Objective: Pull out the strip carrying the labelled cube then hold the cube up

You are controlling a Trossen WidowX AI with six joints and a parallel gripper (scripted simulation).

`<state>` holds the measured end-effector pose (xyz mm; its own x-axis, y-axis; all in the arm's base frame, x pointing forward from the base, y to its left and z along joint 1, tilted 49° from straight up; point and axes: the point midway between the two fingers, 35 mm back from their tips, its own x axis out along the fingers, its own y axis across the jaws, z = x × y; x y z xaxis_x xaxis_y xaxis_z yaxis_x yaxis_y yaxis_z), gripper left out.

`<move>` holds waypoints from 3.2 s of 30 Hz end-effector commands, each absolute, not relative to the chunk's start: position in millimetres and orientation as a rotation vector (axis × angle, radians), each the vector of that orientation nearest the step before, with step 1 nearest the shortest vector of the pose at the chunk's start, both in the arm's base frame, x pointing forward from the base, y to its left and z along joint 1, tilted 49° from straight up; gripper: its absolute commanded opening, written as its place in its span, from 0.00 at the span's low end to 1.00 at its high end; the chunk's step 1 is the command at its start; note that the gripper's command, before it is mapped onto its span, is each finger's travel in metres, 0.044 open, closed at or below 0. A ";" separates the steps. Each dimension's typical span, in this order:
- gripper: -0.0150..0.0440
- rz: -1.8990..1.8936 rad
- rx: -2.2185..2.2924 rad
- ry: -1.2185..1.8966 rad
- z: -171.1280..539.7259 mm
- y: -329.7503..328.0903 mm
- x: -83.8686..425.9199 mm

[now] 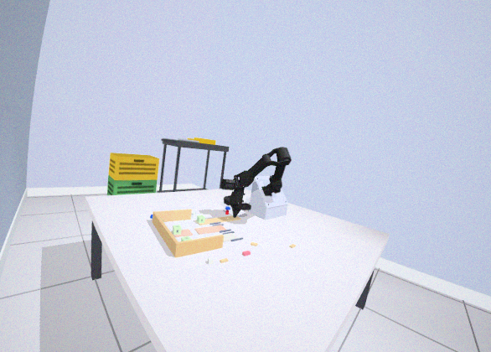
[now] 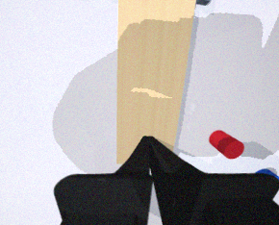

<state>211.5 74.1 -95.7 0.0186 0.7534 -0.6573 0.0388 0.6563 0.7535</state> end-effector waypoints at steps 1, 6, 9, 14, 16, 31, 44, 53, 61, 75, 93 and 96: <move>0.25 0.638 0.700 1.503 -97.7 79.0 193.8; 0.25 0.638 0.700 1.504 -97.5 79.1 189.3; 0.25 0.638 0.700 1.504 -97.4 79.2 186.5; 0.25 0.638 0.700 1.504 -97.3 79.2 184.7; 0.25 0.638 0.700 1.504 -97.3 79.2 184.7; 0.25 0.638 0.700 1.504 -97.3 79.2 184.7; 0.25 0.638 0.700 1.504 -97.3 79.2 184.7; 0.25 0.633 0.696 1.497 -73.8 47.8 199.5; 0.34 0.627 0.707 1.508 -69.8 42.9 206.2; 0.97 0.607 0.727 1.516 -69.8 37.9 256.4; 1.00 0.608 0.726 1.513 -66.9 30.5 314.4; 1.00 0.608 0.725 1.513 -66.0 29.5 324.2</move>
<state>311.7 29.2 -67.2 -0.0109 0.7476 -0.6641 0.0812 0.6626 0.7446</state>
